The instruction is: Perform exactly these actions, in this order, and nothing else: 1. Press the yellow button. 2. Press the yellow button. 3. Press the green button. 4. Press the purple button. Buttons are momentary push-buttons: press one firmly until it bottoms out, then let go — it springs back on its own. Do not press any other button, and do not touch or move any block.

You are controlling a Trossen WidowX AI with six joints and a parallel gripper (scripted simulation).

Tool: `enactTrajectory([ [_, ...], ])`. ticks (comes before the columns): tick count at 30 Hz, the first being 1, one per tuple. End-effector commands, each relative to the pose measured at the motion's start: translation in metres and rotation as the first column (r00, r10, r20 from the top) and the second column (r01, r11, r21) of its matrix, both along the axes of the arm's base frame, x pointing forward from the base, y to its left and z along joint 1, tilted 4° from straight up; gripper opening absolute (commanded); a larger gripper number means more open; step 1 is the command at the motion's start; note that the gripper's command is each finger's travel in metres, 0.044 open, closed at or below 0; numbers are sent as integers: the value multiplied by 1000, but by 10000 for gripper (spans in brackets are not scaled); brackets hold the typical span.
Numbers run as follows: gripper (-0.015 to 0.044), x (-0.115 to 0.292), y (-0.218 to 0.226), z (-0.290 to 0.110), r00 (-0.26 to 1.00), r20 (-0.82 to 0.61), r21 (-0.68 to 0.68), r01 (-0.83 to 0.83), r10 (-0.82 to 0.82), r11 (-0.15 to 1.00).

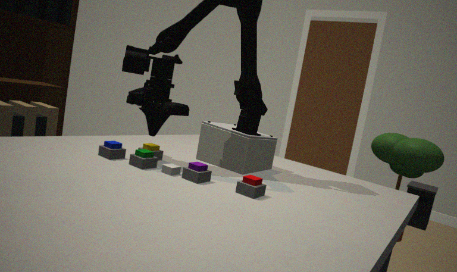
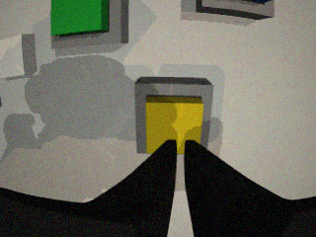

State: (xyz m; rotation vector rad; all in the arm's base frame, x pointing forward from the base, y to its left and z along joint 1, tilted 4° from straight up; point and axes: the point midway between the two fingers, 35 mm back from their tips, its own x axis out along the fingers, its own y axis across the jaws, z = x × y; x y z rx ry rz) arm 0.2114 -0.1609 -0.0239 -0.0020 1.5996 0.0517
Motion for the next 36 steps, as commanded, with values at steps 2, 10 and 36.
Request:
enactTrajectory([
  [2, 20, -1, 1, -2, 1000, -1, 6, 4, -4, 1000],
  [10, 20, -1, 2, -14, 1000, -1, 6, 4, -4, 1000],
  [36, 20, -2, 3, -33, 1000, -1, 6, 4, -4, 1000],
])
